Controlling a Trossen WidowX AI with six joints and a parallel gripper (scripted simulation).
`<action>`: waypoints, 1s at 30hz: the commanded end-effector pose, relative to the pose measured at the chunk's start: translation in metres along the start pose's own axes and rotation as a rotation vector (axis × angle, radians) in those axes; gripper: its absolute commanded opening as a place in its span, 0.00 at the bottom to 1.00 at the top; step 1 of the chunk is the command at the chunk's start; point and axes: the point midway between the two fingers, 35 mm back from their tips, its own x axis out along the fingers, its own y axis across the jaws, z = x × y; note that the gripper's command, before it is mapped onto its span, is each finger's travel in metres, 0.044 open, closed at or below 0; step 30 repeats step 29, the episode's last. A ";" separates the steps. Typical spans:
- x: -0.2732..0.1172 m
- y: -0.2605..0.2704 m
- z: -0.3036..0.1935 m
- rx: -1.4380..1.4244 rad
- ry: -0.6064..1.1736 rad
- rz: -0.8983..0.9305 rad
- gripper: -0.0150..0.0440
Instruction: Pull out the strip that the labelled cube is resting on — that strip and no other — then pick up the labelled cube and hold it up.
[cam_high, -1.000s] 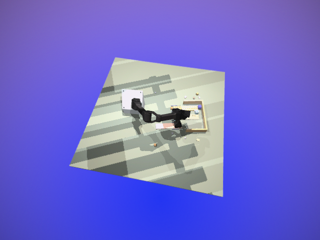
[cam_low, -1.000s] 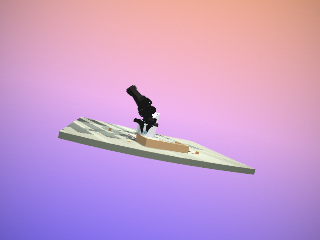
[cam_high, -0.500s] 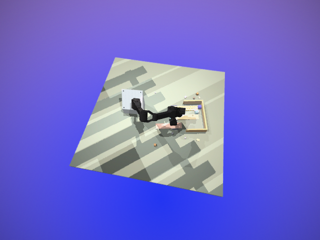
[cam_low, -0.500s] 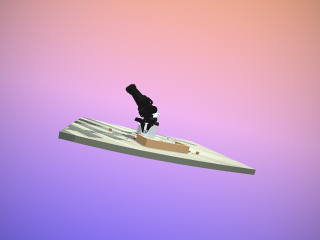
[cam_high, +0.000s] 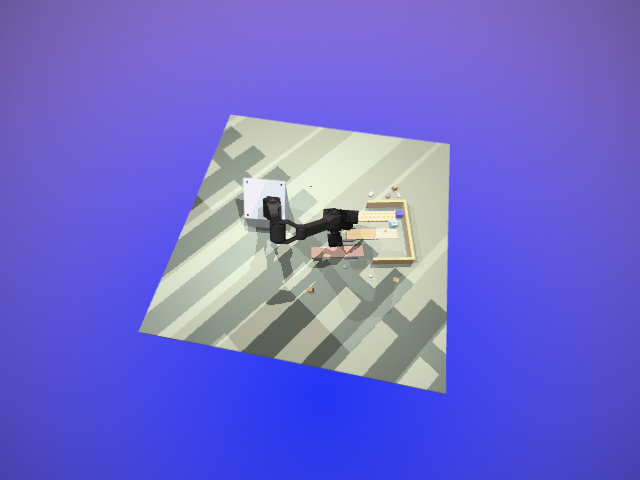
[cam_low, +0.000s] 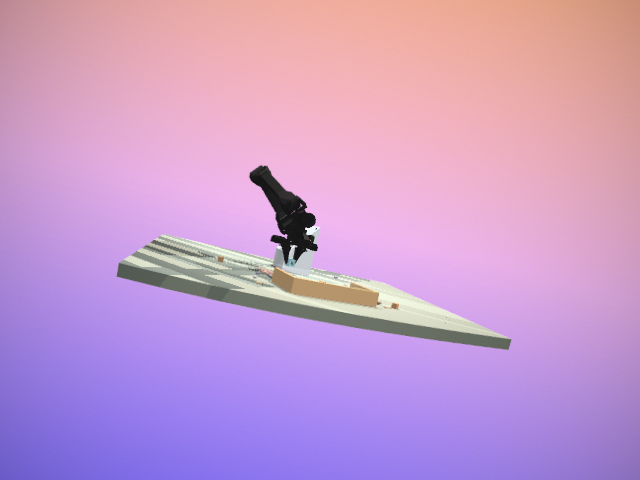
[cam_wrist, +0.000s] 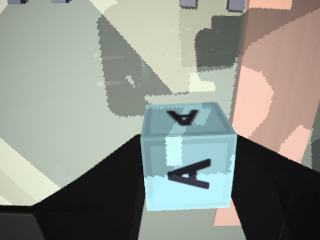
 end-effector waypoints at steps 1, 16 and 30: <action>-0.002 0.002 -0.004 0.007 -0.005 -0.004 0.25; -0.037 0.002 -0.004 0.007 -0.005 -0.003 0.25; -0.037 0.002 -0.004 0.007 -0.005 -0.003 0.25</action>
